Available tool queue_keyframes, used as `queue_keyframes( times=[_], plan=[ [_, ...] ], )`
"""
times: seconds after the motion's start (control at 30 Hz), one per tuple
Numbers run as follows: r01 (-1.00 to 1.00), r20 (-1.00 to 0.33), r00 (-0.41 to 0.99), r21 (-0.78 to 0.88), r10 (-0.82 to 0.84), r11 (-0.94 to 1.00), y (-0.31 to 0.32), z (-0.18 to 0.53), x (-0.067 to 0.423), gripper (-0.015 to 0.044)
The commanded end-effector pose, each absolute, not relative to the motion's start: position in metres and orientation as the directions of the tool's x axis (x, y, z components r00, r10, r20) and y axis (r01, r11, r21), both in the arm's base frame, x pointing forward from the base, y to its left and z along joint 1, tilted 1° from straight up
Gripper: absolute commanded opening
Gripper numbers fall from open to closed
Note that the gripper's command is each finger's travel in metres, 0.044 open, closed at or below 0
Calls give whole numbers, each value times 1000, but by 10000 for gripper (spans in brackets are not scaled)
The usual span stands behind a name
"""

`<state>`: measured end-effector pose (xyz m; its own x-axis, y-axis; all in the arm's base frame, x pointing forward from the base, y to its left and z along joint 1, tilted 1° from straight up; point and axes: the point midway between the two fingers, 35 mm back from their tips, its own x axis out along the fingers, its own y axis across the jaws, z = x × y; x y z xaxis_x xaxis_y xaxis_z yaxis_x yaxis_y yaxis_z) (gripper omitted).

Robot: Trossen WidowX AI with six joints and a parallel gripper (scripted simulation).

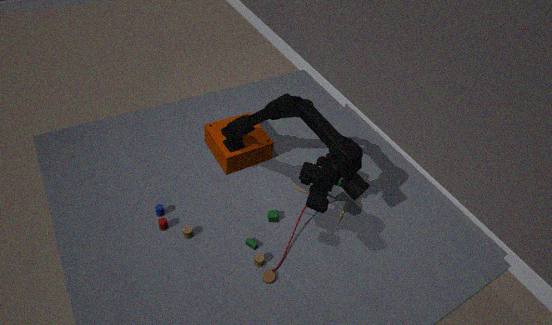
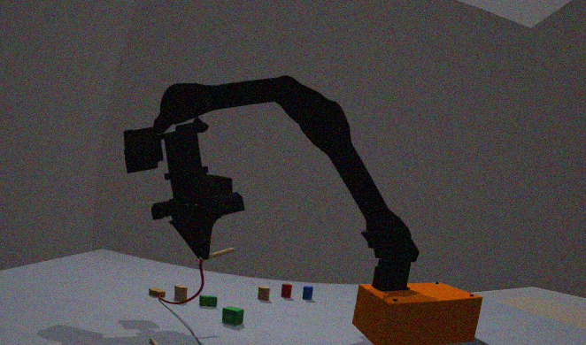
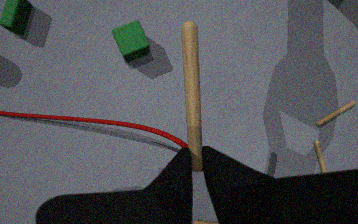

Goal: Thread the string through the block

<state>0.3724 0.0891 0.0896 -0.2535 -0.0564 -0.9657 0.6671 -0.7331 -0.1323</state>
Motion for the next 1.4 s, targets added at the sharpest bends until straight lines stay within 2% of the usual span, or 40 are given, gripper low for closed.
queue_keyframes(
  times=[0.0, 0.27, 0.5, 0.83, 1.13, 1.37],
  plan=[
    [562, -968, -245, -89, -62, -822, 89, 92, 374, 0],
    [332, -968, -243, -17, -68, -943, 90, 92, 375, 0],
    [316, -968, -242, -11, -70, -949, 90, 92, 375, 0],
    [625, -971, -181, 11, -158, -780, 98, 93, 389, 0],
    [663, -970, -172, 13, -170, -748, 99, 93, 391, 0],
    [837, -966, -125, 20, -226, -548, 104, 93, 401, 0]
  ],
)
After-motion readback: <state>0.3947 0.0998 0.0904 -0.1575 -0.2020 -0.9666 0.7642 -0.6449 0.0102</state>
